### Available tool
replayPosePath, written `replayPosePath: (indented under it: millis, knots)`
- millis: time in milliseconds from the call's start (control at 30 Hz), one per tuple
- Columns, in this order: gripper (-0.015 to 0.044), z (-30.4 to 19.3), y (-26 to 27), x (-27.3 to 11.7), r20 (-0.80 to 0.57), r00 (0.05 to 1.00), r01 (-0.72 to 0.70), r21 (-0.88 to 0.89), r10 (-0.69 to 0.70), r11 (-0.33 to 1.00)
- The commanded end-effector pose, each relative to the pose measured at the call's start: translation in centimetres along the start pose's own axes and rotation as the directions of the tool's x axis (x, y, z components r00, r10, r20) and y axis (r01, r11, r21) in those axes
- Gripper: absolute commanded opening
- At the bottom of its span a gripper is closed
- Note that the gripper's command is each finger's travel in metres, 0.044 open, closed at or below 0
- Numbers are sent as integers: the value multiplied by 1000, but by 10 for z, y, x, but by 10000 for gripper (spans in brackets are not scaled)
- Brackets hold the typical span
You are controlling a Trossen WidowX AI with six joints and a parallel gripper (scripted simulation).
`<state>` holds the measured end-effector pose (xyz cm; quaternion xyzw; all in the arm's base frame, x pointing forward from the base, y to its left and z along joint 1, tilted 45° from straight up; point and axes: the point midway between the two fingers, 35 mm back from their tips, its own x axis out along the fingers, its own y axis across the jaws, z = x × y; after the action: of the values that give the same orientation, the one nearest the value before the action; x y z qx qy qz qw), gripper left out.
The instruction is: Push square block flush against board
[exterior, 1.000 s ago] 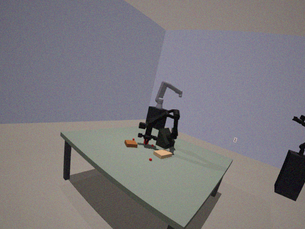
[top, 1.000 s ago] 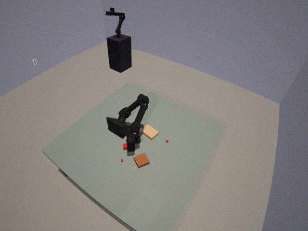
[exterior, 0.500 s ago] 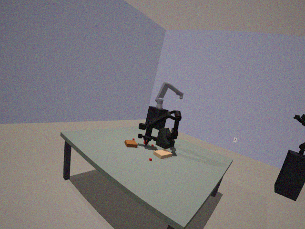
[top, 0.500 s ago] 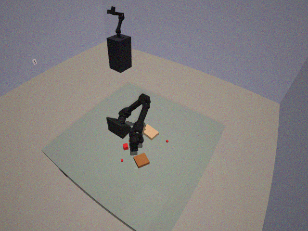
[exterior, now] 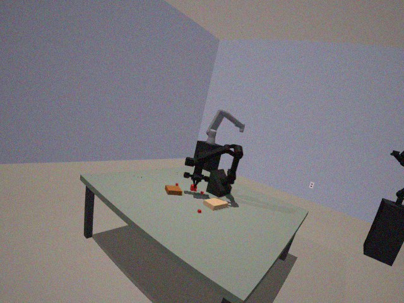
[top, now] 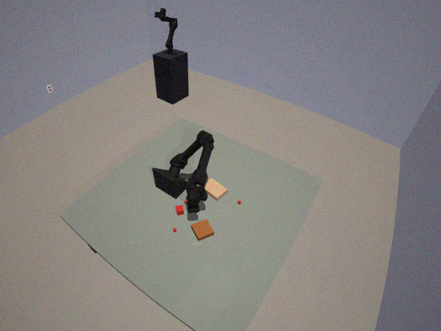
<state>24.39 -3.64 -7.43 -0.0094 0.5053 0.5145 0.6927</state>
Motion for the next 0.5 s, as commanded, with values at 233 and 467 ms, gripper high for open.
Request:
replayPosePath:
  millis: [233, 467]
  knots:
    - [0, 2, -12, -13, 3, 1000, 9, 115, -9, 993]
    - [0, 4, -34, -17, 2, 1000, 9, 348, -10, 938]
